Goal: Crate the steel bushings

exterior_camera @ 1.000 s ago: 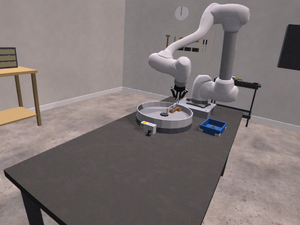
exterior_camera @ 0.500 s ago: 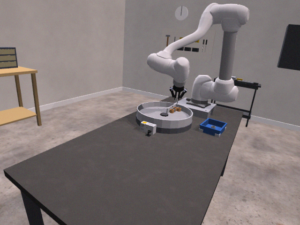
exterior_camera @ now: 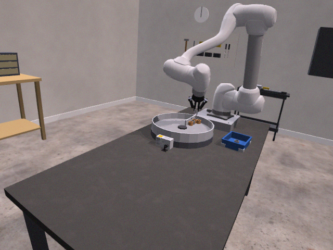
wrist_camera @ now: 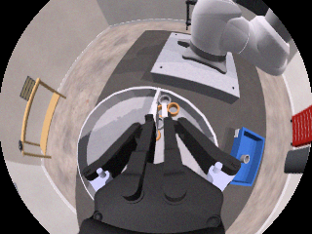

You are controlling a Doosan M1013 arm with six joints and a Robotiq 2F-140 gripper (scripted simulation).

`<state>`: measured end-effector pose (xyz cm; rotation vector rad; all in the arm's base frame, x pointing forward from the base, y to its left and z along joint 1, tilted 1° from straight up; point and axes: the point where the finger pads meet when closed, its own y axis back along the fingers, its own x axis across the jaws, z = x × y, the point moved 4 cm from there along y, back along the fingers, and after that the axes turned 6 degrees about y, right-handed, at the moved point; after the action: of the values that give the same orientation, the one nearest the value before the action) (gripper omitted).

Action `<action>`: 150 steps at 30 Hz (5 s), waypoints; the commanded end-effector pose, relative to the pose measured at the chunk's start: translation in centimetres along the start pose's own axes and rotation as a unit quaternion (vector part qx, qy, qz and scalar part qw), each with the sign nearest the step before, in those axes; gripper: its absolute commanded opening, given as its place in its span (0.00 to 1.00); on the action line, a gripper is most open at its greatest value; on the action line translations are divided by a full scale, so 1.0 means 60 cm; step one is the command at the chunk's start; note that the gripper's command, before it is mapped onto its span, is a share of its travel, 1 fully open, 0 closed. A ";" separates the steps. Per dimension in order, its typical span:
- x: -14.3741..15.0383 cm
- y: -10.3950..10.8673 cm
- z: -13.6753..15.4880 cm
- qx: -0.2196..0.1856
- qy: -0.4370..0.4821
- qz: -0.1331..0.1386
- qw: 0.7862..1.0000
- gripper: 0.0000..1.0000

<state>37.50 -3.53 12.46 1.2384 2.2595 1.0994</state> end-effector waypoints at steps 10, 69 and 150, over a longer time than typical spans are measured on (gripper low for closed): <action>0.000 0.000 0.000 0.000 0.000 0.000 1.000 0.06; -0.004 -0.027 0.027 0.000 -0.001 -0.001 1.000 0.06; -0.006 -0.053 0.048 0.000 -0.001 -0.001 1.000 0.06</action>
<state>37.69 -3.47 8.15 1.2364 2.2590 1.0974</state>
